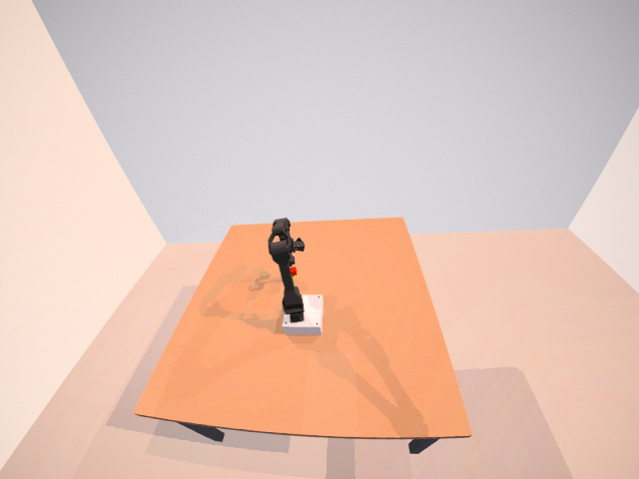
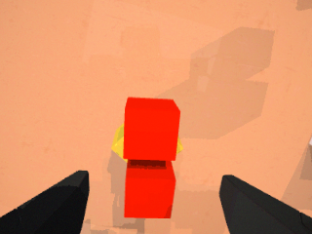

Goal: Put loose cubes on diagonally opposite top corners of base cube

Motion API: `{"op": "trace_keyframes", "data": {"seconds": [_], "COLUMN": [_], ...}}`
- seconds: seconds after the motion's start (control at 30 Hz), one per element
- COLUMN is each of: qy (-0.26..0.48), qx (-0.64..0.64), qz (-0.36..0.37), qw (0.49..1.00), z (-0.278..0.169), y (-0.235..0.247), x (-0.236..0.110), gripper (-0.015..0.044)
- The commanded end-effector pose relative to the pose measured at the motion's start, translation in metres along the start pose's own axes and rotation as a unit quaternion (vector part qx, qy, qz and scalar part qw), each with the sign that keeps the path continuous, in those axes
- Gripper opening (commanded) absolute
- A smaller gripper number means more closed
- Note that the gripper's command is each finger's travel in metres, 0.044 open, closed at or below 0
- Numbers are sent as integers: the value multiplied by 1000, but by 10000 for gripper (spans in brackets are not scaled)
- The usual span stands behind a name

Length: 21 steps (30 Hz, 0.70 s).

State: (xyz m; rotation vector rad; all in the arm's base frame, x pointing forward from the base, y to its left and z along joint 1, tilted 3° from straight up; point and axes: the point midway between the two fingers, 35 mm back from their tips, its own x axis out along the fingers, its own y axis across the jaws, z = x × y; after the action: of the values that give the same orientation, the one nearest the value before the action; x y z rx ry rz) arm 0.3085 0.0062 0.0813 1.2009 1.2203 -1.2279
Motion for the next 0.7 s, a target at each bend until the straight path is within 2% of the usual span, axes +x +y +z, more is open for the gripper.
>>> {"op": "trace_keyframes", "data": {"seconds": [0.0,0.07,0.33,0.67], "qy": [0,1,7,7], "qx": [0,0,0,0], "qz": [0,0,-1,-2], "qw": [1000,1000,1000,1000], "z": [-2,-22,-138,-147], "y": [0,0,-25,-29], "x": [0,-1,-4,-4], "gripper": [362,400,400,400]}}
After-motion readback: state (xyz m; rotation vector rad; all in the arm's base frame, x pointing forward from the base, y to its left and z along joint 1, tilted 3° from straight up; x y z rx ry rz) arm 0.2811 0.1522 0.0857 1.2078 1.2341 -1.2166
